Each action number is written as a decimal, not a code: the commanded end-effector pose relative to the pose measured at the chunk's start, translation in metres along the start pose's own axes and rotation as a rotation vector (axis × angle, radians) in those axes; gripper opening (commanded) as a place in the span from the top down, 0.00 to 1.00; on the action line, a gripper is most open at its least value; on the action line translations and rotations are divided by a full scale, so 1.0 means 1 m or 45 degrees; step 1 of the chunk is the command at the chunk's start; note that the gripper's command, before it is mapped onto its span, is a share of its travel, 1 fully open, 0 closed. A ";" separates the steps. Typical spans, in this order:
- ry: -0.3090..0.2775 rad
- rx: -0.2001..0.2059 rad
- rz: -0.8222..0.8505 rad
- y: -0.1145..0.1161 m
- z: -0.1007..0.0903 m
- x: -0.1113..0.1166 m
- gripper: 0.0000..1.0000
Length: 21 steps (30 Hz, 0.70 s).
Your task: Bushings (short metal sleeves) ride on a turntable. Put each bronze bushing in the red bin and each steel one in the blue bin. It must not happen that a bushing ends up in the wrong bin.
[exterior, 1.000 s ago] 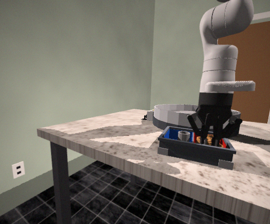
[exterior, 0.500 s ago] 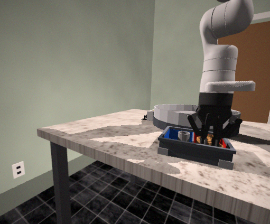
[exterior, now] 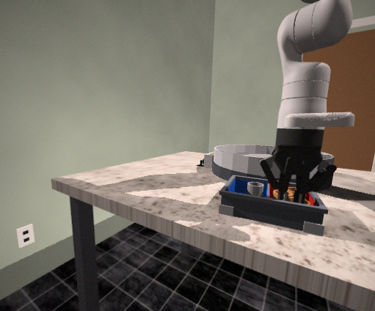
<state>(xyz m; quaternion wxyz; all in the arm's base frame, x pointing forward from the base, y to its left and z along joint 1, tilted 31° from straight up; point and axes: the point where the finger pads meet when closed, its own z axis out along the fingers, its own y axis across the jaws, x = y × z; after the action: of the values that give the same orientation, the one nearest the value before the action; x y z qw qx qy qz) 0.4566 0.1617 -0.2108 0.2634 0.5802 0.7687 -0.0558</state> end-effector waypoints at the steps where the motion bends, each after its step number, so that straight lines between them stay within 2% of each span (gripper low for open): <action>1: 0.002 -0.002 0.000 0.001 -0.001 0.001 0.81; 21: 0.001 -0.002 0.000 -0.001 -0.006 0.001 0.81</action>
<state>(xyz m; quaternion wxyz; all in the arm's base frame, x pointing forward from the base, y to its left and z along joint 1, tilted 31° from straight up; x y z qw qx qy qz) 0.4545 0.1613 -0.2088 0.2635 0.5807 0.7682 -0.0568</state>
